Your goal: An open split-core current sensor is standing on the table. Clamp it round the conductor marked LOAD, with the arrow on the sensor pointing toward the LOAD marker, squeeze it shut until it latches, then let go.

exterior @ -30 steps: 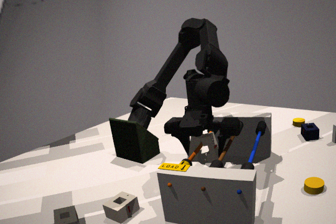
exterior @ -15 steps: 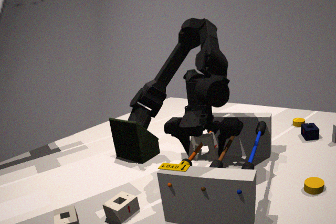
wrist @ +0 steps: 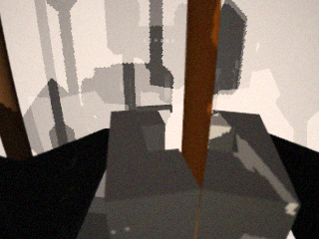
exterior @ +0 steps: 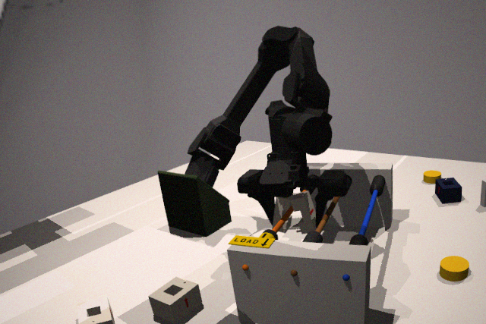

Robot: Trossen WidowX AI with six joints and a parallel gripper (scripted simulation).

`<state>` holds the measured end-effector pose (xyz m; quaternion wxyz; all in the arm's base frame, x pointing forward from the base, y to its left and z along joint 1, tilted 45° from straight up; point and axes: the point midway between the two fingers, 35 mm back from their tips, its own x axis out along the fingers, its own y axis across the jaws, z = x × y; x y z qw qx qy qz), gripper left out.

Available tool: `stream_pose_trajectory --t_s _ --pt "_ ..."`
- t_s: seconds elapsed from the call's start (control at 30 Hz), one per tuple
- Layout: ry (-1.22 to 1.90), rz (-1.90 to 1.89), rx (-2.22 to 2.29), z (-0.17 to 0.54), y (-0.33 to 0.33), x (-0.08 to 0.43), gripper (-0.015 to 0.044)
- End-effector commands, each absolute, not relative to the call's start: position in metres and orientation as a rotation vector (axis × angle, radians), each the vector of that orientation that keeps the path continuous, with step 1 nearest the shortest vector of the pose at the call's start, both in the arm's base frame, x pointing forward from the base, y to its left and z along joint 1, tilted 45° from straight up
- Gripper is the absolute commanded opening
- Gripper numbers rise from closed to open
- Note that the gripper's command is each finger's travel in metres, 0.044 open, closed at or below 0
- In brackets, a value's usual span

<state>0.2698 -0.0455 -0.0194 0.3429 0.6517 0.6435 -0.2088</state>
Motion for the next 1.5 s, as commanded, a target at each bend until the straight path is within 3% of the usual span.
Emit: stream_pose_trajectory --t_s 0.0,1.4,1.47 --pt "1.673 -0.541 1.693 -0.019 -0.046 0.27 0.0" --pt "1.679 -0.548 1.704 -0.009 -0.055 0.268 0.0" --pt "1.679 -0.548 1.704 -0.009 -0.055 0.268 0.0052"
